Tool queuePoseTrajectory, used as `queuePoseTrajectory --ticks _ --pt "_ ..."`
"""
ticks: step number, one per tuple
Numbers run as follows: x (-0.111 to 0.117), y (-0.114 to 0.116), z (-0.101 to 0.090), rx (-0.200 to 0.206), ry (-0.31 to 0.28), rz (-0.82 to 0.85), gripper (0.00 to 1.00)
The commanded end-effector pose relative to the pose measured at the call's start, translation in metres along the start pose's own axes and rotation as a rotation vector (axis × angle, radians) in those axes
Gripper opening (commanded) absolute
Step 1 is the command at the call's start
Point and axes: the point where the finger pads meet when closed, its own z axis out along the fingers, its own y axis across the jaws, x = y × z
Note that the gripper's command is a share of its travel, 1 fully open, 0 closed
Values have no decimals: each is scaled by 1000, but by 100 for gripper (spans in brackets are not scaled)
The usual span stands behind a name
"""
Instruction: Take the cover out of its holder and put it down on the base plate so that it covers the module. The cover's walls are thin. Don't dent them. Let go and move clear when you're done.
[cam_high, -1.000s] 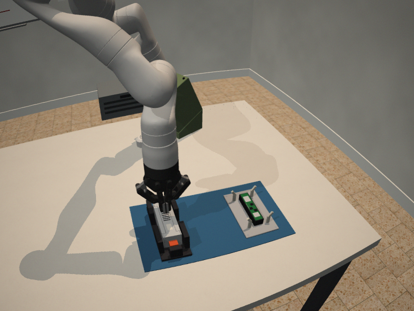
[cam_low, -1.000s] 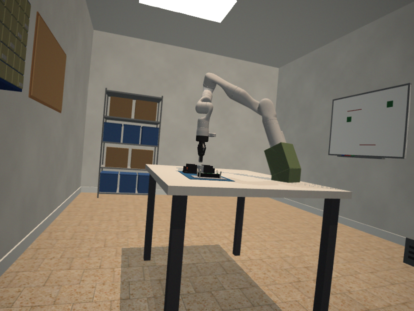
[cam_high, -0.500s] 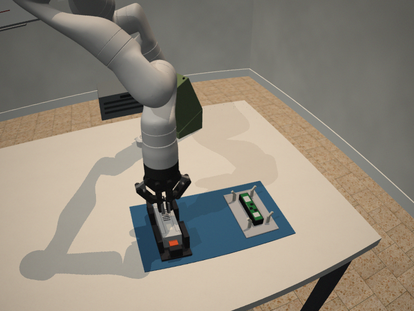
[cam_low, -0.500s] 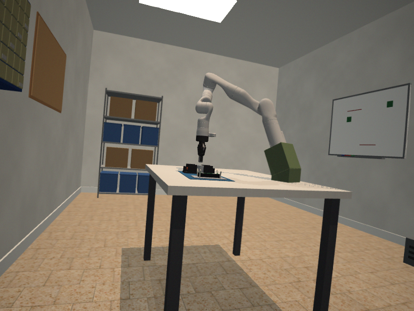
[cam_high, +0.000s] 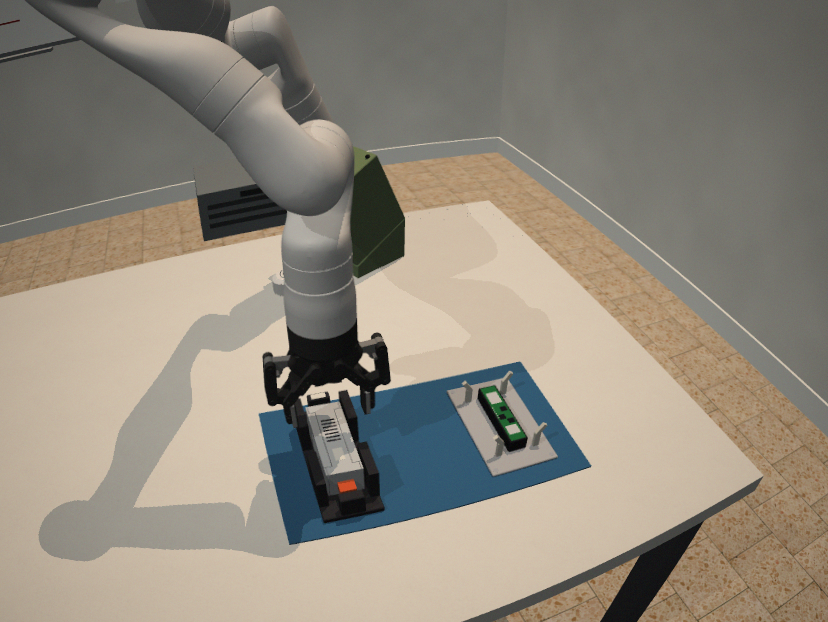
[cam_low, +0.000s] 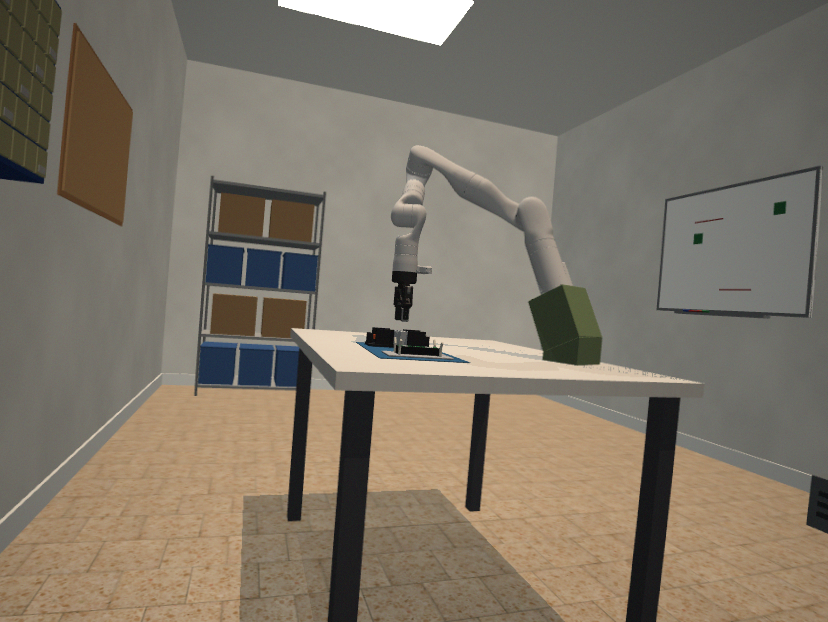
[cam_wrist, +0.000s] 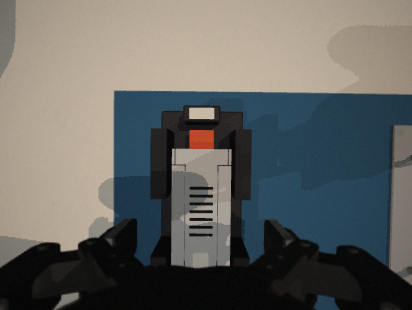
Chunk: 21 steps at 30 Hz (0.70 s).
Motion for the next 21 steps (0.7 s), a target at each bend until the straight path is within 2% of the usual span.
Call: queuePoseTrajectory --ticks 1,16,21 --pt "-1 0 -1 0 -2 0 100" --pt "-1 0 -1 0 -2 0 100" --pt "-3 0 24 0 -8 0 100"
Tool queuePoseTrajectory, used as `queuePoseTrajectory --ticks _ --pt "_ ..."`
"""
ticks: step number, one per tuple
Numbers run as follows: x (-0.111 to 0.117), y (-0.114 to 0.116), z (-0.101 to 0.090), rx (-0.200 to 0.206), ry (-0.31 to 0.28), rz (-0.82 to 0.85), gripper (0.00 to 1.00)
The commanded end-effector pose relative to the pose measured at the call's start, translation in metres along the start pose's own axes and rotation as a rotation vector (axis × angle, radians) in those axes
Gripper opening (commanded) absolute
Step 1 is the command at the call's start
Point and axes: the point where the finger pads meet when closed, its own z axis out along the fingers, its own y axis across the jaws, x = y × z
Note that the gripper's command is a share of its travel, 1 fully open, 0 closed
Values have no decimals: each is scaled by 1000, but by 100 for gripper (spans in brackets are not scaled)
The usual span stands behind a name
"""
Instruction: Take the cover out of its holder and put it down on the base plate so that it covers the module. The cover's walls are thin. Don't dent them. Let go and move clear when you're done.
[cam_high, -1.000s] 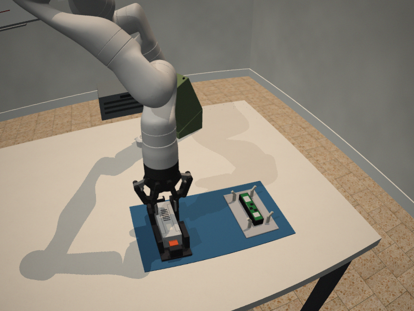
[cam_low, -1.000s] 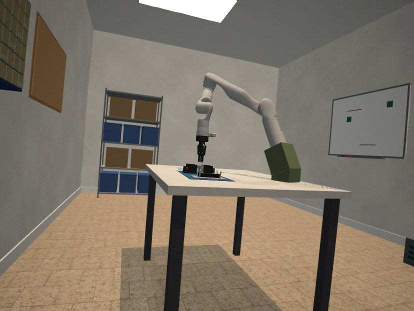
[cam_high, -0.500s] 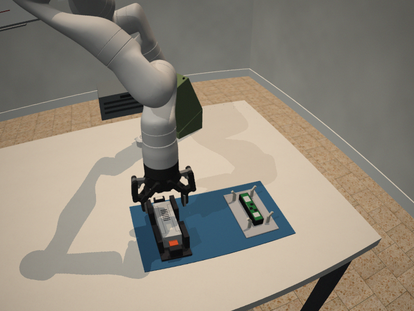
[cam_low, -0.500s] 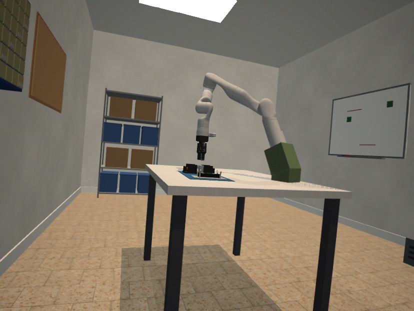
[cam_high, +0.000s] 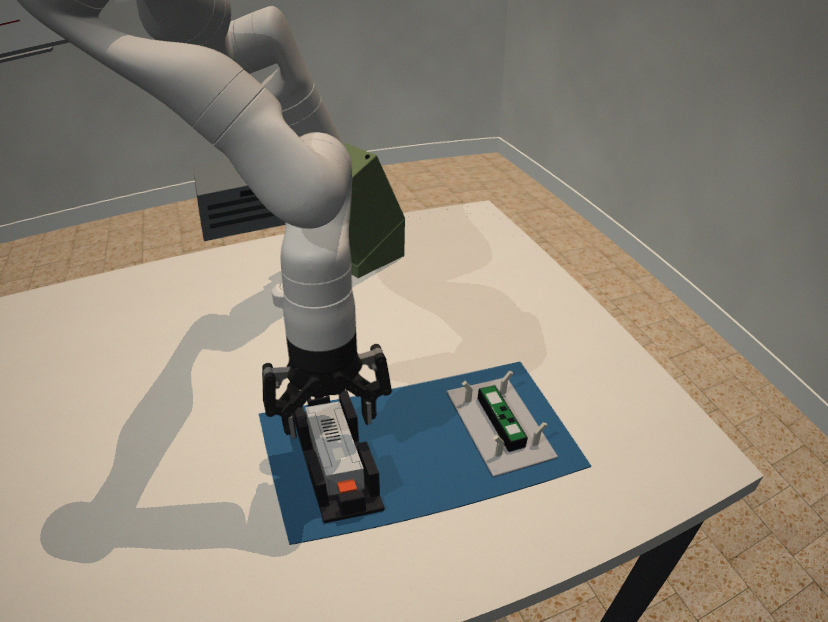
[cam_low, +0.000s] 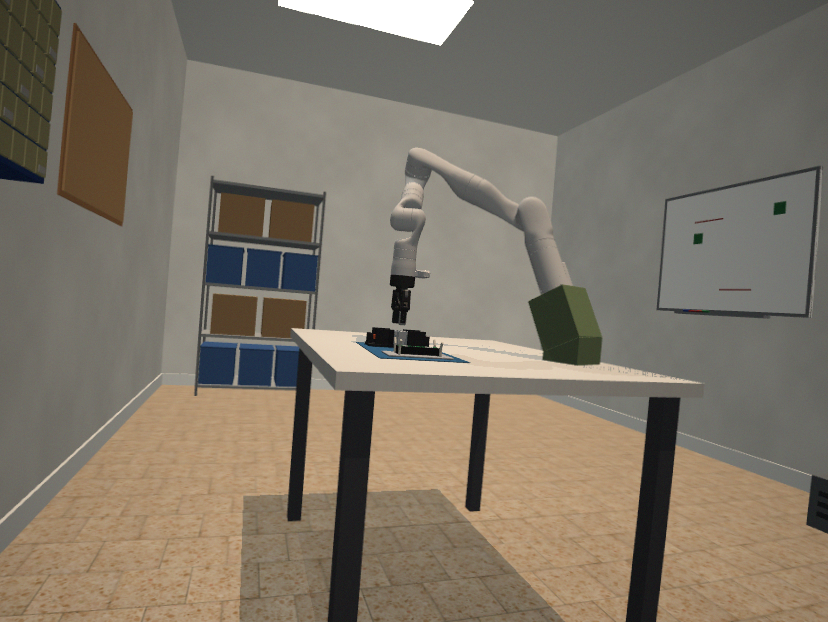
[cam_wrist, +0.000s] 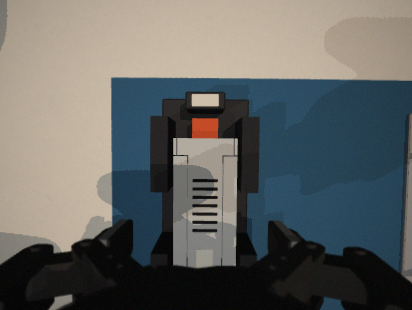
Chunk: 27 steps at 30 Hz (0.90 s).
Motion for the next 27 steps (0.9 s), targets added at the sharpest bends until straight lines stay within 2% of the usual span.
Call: queuePoseTrajectory --ticks 1,5,27 --pt "4 3 17 -3 11 -1 100" --pt "2 2 37 -3 6 -1 100" --pt "2 3 44 -3 6 -1 100"
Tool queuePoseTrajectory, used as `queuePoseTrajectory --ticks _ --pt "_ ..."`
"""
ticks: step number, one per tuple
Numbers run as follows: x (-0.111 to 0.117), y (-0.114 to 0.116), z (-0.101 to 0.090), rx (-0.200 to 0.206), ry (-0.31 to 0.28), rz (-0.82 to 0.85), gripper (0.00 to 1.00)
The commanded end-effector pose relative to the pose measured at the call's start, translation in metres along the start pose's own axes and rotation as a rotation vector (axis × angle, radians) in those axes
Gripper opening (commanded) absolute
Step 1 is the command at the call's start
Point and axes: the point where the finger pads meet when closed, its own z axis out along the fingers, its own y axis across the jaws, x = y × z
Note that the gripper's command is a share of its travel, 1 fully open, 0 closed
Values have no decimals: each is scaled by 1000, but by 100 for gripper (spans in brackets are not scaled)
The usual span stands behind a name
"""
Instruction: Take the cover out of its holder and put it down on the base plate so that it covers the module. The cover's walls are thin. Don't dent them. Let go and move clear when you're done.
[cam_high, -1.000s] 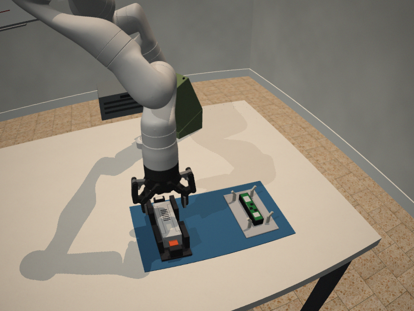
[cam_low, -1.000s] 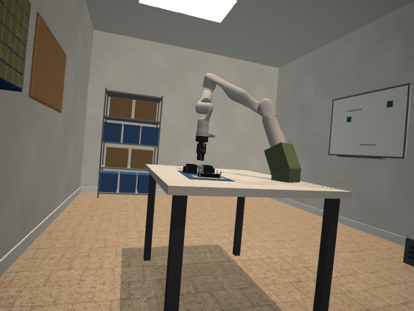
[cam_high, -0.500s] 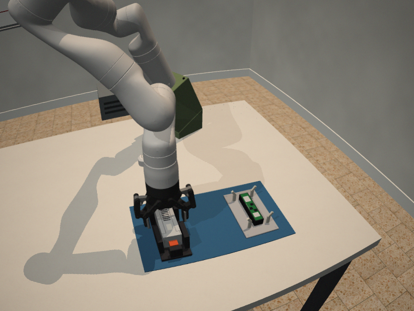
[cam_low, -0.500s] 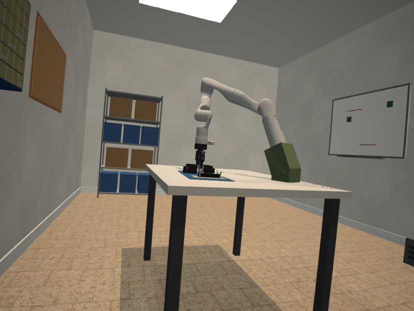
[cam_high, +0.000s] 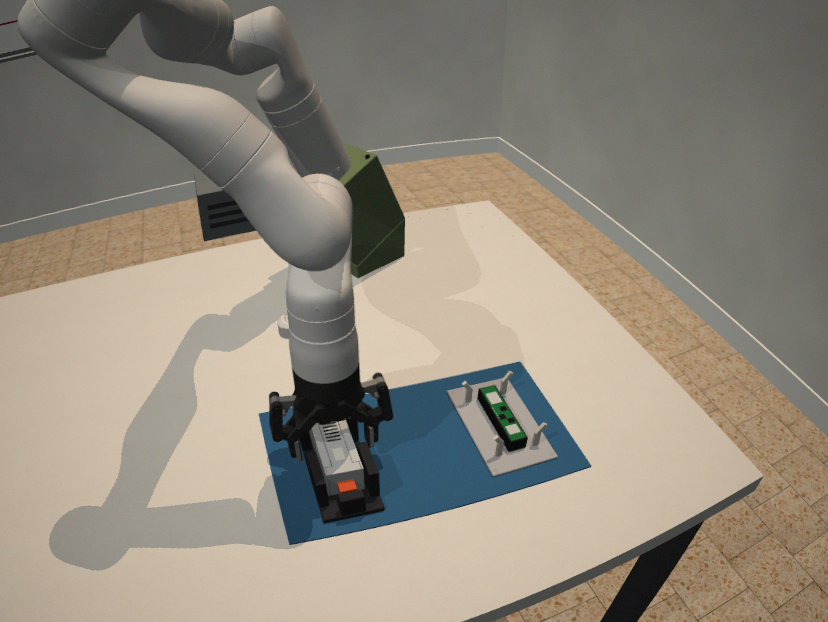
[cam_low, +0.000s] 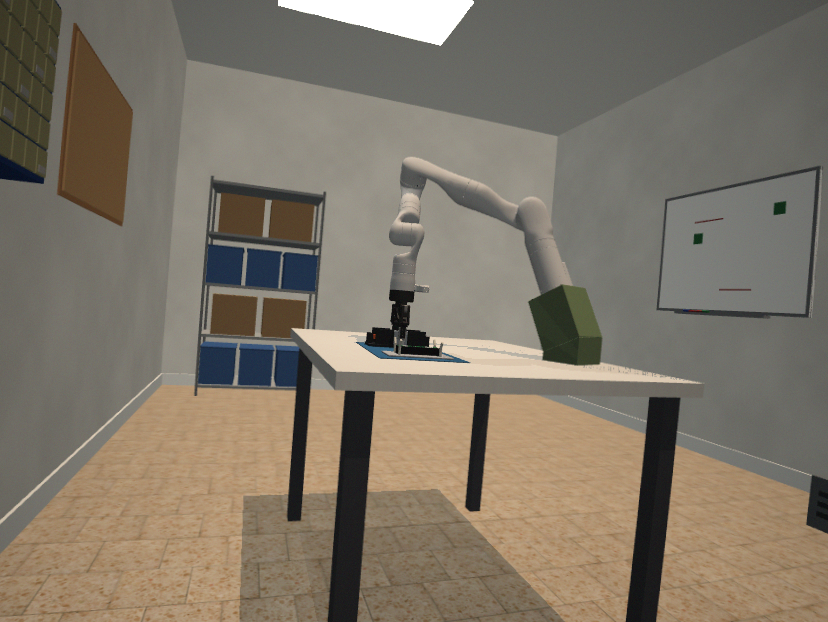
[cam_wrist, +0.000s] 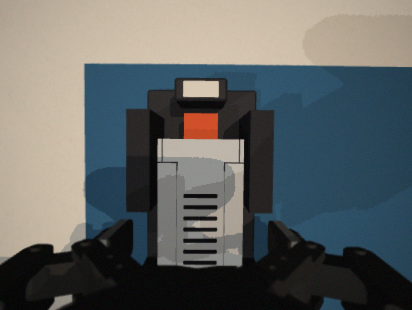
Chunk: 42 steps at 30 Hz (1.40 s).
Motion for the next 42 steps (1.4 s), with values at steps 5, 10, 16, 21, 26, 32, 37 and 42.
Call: queuePoseTrajectory --ticks 5,10,16,21,26,32,37,42 --pt "0 0 -1 0 -1 0 100" --pt "0 0 -1 0 -1 -1 100" --pt "0 0 -2 -1 -1 -1 100" --pt "0 0 -2 -1 0 -1 70" --pt "0 0 -2 -1 0 -1 70" --pt "0 0 -2 -1 0 -1 70" --pt "0 0 -2 -1 0 -1 70" --pt "0 0 -2 -1 0 -1 70"
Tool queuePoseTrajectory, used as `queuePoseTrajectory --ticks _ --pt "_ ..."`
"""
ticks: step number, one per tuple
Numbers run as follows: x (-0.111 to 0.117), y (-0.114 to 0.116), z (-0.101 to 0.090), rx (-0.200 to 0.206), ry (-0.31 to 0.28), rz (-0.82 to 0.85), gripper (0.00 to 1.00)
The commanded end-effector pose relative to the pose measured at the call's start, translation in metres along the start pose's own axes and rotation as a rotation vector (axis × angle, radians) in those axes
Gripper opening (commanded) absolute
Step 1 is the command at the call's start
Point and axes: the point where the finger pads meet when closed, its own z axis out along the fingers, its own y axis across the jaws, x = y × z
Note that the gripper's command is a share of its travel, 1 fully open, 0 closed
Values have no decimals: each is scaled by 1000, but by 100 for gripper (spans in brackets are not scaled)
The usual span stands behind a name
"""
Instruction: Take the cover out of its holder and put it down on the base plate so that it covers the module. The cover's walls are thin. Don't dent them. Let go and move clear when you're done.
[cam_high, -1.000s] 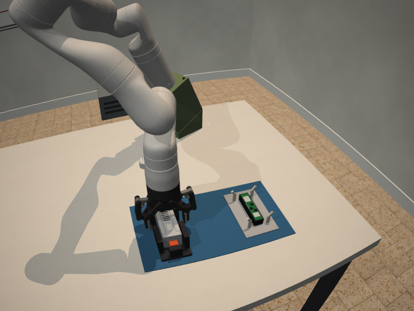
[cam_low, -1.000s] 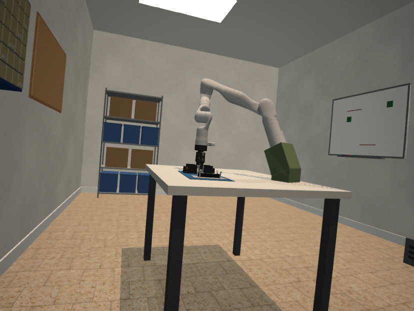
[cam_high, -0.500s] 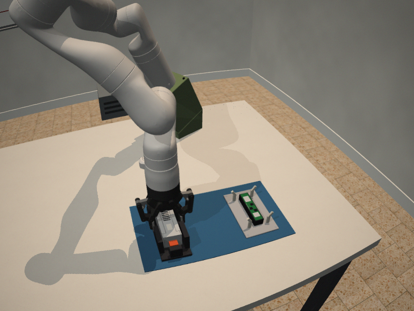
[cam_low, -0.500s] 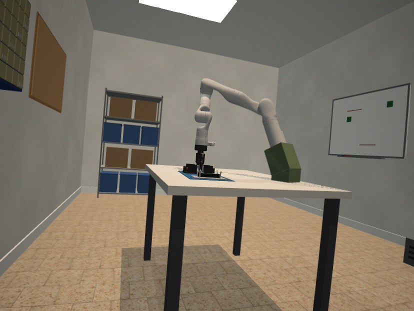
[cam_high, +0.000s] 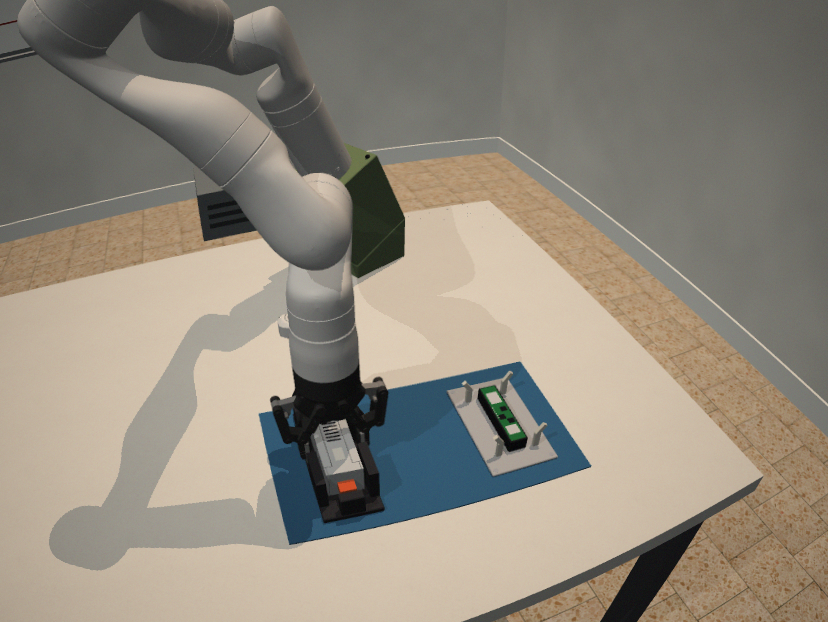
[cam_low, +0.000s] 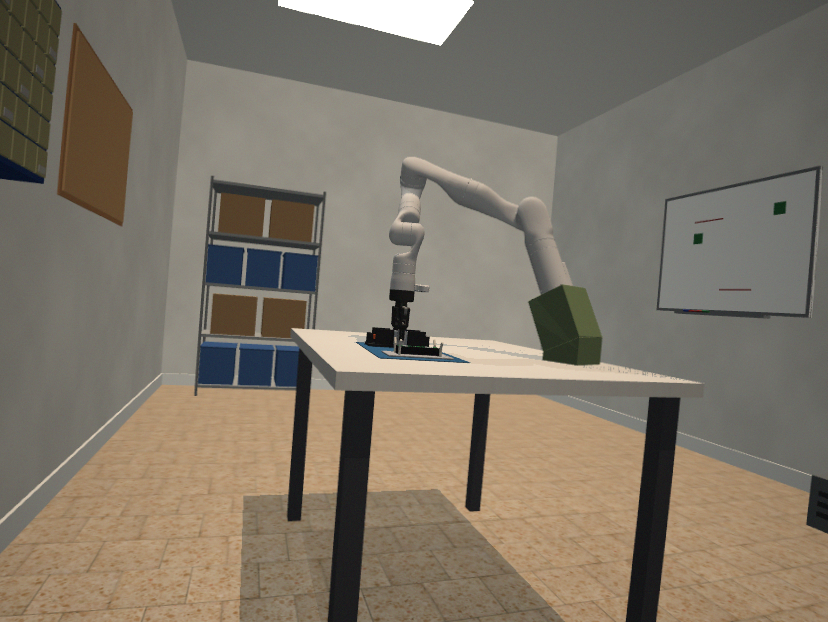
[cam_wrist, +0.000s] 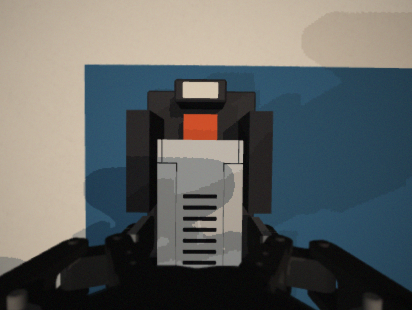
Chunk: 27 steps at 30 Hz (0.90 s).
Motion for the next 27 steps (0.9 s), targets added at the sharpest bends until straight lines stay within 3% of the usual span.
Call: queuePoseTrajectory --ticks 1,11,12,27 --pt "-1 0 -1 0 -2 0 70" --pt "-1 0 -1 0 -2 0 70" --pt "-1 0 -1 0 -2 0 0" --pt "-1 0 -1 0 -2 0 0"
